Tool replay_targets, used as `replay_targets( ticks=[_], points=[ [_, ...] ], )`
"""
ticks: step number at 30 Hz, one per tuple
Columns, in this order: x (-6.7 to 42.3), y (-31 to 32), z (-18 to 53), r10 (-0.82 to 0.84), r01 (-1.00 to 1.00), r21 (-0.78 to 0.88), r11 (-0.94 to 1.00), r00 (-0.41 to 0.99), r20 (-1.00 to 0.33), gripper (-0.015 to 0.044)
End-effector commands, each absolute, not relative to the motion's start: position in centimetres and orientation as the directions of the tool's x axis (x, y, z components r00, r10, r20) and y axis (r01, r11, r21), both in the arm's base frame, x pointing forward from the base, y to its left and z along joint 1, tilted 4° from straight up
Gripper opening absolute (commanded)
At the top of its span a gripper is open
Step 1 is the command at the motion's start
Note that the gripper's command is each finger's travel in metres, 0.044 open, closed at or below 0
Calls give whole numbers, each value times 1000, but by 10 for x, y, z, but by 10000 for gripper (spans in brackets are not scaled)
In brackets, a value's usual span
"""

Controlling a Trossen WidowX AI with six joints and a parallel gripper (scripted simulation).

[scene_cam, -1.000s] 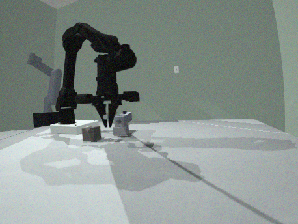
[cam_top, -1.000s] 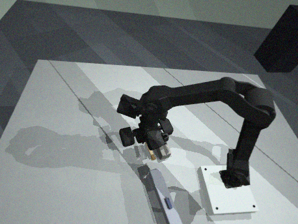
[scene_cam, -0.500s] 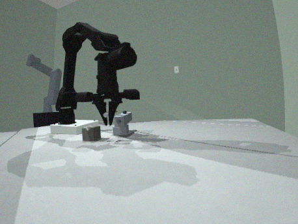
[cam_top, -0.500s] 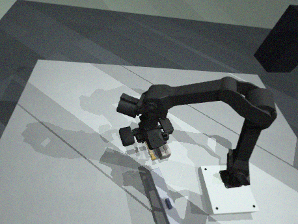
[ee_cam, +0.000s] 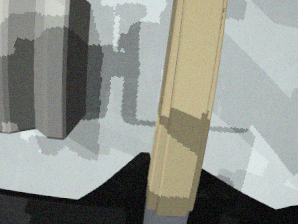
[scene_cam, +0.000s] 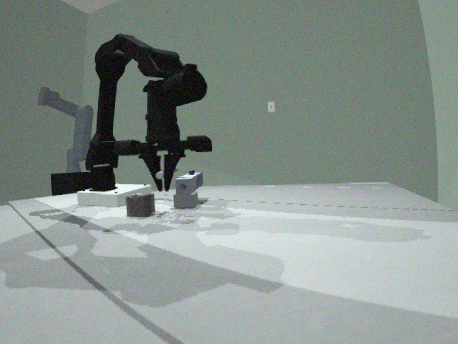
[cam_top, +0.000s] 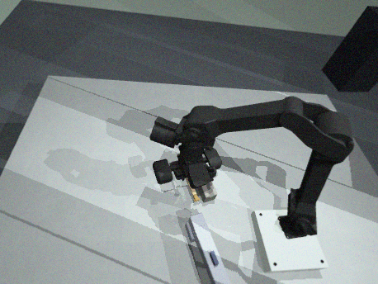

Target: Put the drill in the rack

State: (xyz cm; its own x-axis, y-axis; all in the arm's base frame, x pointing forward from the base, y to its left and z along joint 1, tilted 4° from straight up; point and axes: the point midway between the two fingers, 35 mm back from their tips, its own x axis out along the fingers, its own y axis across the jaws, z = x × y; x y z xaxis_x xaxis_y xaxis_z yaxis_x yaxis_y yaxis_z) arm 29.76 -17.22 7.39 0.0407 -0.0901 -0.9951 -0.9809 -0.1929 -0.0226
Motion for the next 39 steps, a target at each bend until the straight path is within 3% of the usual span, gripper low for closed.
replay_targets(
  ticks=[1,39],
  points=[
    [291,-175,75,-90,-981,-30,-193,48,-995,0],
    [236,-198,64,-92,-981,-25,-193,43,-995,0]
  ],
)
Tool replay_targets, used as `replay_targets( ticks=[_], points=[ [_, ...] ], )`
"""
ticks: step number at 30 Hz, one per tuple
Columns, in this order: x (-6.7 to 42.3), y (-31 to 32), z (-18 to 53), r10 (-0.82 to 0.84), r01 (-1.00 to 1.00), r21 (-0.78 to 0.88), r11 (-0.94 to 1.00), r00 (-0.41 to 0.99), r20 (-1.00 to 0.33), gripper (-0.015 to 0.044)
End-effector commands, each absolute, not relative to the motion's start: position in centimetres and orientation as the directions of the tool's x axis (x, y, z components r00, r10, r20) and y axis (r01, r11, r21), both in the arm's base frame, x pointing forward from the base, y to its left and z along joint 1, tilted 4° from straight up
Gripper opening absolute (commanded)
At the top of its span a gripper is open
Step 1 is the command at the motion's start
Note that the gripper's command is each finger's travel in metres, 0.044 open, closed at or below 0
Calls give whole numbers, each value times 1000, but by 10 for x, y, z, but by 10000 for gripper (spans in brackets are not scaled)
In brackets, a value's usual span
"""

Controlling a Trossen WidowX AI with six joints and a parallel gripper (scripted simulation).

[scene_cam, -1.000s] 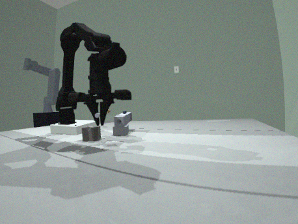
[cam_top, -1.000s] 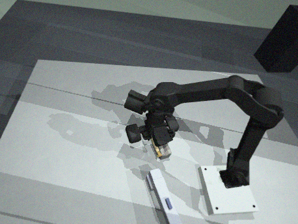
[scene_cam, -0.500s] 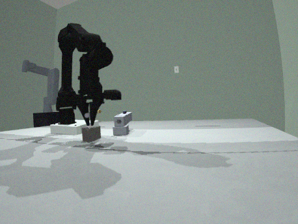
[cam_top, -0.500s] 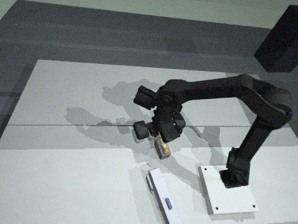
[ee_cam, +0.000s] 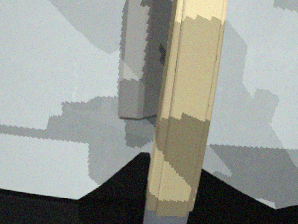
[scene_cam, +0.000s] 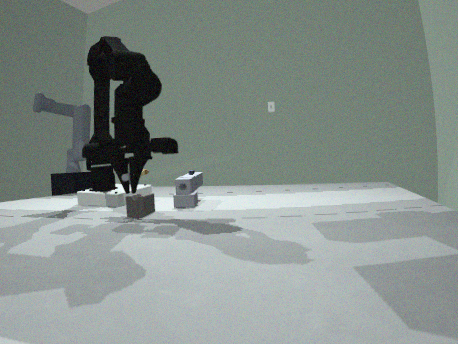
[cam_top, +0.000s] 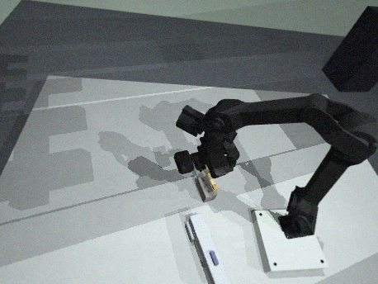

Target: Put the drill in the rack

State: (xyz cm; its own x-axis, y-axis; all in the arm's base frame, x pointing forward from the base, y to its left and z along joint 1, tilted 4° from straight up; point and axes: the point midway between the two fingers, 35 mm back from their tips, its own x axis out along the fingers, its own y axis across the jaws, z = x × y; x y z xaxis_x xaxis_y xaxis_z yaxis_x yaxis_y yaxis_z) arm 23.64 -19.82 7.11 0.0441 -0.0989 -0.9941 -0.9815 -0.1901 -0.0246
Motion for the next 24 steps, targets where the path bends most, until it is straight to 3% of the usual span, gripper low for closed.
replay_targets(
  ticks=[1,24],
  points=[
    [237,-198,63,-92,-981,-25,-193,43,-995,0],
    [238,-201,34,-92,-981,-24,-193,43,-995,0]
  ],
)
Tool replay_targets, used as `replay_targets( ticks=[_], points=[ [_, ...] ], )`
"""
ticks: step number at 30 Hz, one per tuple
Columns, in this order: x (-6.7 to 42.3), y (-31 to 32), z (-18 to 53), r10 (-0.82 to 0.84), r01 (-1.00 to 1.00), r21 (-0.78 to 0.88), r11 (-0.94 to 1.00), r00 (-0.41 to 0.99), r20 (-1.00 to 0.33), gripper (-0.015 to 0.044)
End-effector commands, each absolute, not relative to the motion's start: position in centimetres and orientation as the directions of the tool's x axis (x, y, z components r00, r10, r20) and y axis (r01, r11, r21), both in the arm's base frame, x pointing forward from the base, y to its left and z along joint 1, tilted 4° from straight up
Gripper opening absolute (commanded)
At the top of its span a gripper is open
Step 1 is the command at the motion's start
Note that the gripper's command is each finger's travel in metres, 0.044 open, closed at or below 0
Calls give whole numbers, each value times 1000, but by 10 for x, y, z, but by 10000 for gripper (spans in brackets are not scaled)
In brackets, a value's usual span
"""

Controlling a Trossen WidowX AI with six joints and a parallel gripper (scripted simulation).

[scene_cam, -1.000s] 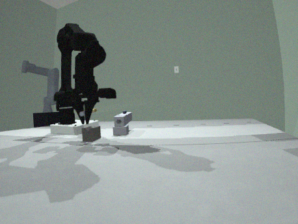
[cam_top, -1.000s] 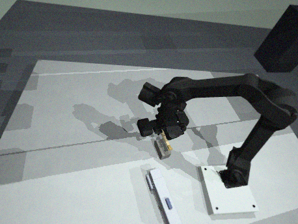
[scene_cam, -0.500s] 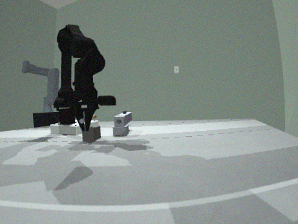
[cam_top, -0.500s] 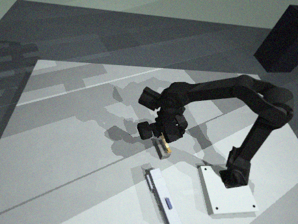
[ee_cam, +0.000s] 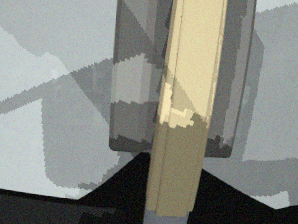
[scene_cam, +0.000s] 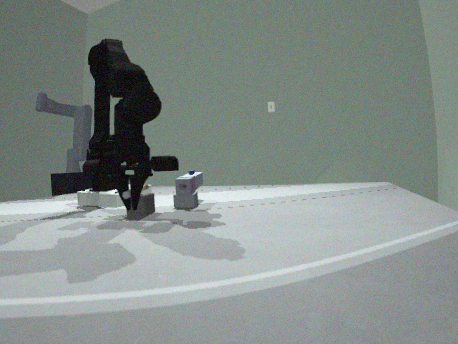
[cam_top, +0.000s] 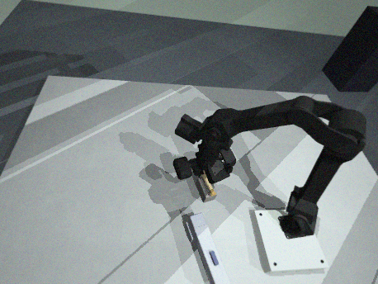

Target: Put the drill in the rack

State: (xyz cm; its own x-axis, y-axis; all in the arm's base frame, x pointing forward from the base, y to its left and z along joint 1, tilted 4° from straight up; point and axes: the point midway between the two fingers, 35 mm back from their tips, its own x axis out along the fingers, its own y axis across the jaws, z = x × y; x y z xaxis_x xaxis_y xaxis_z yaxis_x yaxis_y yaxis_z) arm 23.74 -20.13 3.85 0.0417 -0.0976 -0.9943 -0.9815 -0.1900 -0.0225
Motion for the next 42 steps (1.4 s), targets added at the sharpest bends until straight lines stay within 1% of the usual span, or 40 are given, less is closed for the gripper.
replay_targets(
  ticks=[1,7,24,42],
  points=[
    [238,-201,33,-92,-981,-24,-193,43,-995,0],
    [238,-201,24,-92,-981,-24,-193,43,-995,0],
    [238,-201,32,-96,-981,-24,-191,43,-994,440],
    [235,-194,109,-92,-981,-25,-193,44,-995,440]
  ],
)
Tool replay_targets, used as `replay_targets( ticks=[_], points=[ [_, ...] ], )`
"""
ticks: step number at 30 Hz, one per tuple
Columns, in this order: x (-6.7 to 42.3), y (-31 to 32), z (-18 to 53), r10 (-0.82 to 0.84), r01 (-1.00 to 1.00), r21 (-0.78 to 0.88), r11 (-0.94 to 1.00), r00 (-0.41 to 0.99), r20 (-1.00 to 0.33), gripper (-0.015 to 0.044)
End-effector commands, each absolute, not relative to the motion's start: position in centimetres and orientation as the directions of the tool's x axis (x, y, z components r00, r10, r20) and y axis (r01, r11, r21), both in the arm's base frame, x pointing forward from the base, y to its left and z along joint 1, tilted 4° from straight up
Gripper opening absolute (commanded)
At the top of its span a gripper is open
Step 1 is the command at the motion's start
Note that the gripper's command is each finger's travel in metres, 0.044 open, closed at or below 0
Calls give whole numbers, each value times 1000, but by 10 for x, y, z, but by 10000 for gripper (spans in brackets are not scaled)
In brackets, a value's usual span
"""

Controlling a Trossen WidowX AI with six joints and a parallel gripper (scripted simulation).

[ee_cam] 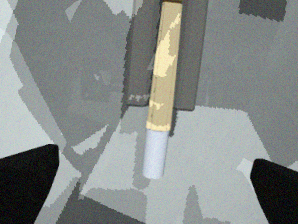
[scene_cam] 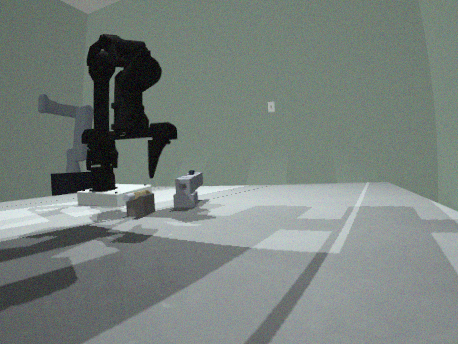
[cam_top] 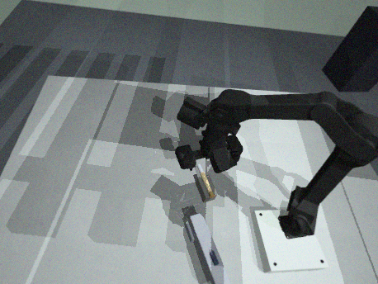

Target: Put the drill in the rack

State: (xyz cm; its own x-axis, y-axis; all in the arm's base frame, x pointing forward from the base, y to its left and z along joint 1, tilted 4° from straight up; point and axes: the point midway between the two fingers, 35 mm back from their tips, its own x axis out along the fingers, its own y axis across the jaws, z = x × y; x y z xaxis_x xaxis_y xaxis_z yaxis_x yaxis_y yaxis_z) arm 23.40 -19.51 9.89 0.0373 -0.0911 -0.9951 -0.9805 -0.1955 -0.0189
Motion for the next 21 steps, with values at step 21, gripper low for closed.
replay_targets(
  ticks=[21],
  points=[
    [365,-75,195,-84,-826,-505,-250,538,-839,440]
  ],
)
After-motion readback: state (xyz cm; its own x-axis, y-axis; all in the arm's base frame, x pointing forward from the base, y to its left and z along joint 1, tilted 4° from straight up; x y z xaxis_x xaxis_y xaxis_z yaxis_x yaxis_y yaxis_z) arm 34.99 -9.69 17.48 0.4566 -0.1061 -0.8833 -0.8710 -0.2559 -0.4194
